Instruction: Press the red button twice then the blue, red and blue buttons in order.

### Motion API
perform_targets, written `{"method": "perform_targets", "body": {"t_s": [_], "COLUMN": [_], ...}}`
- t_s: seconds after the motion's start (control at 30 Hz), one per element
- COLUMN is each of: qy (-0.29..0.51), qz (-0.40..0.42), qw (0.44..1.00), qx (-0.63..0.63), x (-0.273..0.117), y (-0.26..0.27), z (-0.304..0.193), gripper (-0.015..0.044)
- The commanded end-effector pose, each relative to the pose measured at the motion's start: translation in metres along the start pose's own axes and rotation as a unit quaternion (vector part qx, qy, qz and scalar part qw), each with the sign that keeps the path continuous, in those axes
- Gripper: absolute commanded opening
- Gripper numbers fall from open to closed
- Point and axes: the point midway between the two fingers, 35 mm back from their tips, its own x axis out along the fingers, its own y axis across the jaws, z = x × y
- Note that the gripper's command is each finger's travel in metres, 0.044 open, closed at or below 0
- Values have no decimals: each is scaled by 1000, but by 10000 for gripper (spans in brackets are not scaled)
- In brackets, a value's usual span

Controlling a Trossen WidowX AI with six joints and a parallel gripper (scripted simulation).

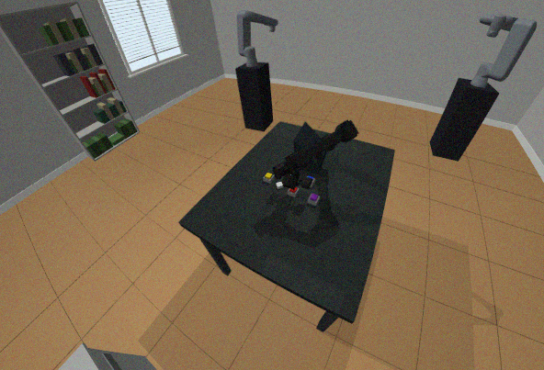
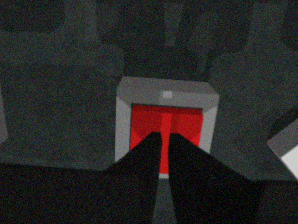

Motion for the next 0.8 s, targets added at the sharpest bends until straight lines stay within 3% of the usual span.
{"method": "perform_targets", "body": {"t_s": [0.0,0.23,0.77], "qy": [1,3,3], "qz": [-1,0,0], "qw": [1000,1000,1000], "qx": [1,2,2], "x": [-21,-31,-5], "y": [-1,-1,-1], "z": [0,-1,-1], "gripper": [20,20,20]}}
